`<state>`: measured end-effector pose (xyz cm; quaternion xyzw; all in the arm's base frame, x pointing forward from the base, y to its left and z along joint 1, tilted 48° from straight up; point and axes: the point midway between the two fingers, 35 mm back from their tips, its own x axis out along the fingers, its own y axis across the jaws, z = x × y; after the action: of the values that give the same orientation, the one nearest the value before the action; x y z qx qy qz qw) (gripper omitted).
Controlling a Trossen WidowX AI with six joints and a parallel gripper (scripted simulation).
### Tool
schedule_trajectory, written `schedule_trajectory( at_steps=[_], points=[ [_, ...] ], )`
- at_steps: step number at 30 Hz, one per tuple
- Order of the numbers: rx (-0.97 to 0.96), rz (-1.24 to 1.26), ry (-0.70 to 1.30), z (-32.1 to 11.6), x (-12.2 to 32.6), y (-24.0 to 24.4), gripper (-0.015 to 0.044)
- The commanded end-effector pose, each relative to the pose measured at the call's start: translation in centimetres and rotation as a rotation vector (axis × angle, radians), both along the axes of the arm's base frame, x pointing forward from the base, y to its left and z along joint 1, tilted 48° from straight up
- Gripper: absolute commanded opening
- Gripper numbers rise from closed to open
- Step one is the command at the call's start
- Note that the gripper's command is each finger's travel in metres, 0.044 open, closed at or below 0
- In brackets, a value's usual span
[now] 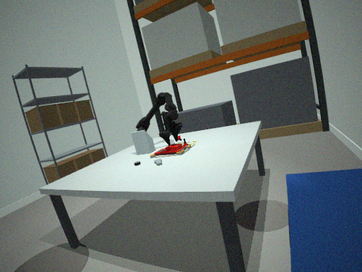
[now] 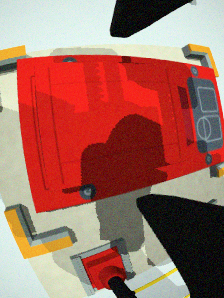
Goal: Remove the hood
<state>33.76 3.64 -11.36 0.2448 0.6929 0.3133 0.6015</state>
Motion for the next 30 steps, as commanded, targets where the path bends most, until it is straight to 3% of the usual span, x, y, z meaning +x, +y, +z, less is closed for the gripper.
schedule_trajectory(
  at_steps=[1,30],
  points=[
    [0.005,-0.001,0.007,-0.35,-0.23,0.33,0.044],
    [0.006,-0.001,0.008,-1.3,-0.51,1.3,0.044]
  ],
)
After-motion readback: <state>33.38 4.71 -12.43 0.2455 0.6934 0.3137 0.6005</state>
